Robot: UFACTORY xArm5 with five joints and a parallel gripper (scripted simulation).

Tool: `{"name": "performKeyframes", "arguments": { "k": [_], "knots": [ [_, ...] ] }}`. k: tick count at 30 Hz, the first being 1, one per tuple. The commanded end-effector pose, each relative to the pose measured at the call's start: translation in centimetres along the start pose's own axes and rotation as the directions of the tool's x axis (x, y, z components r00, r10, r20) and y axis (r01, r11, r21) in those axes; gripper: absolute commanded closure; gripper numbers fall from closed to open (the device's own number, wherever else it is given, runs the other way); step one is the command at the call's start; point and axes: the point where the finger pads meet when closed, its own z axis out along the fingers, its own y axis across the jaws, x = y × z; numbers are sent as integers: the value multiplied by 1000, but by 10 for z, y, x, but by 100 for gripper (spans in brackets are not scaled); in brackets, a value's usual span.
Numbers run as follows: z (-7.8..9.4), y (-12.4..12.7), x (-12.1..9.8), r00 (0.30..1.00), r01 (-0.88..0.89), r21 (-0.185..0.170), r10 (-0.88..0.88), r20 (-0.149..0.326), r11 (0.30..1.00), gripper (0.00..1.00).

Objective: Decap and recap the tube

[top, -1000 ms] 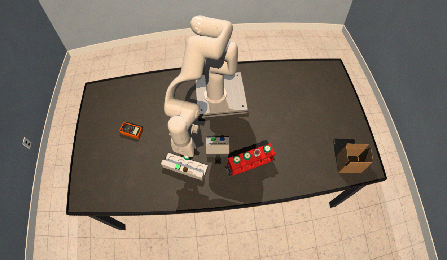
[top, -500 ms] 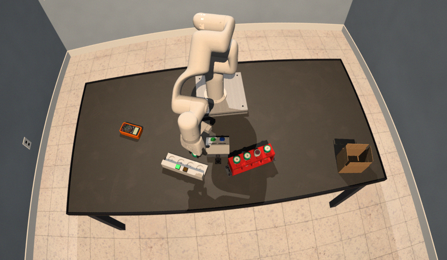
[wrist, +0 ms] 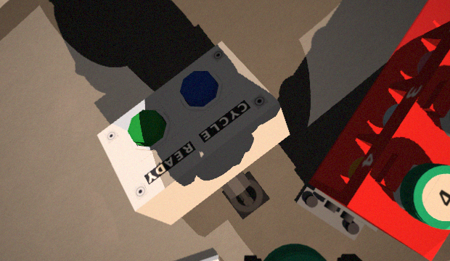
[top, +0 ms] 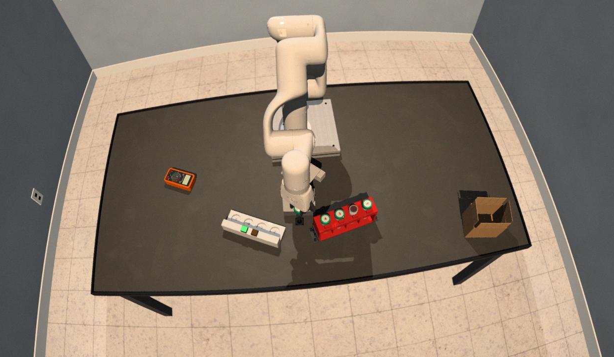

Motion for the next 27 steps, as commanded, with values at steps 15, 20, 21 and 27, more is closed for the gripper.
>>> {"name": "performKeyframes", "arguments": {
  "k": [15, 20, 21, 27],
  "knots": [
    [-2, 100, 81, 1000, -3, -5, 3, 3, 1000, 100],
    [-2, 128, 105, 1000, -3, -5, 3, 3, 1000, 100],
    [-2, 134, 109, 1000, -3, -5, 3, 2, 1000, 100],
    [-2, 144, 118, 1000, -3, -5, 3, 2, 1000, 100]
  ]
}}
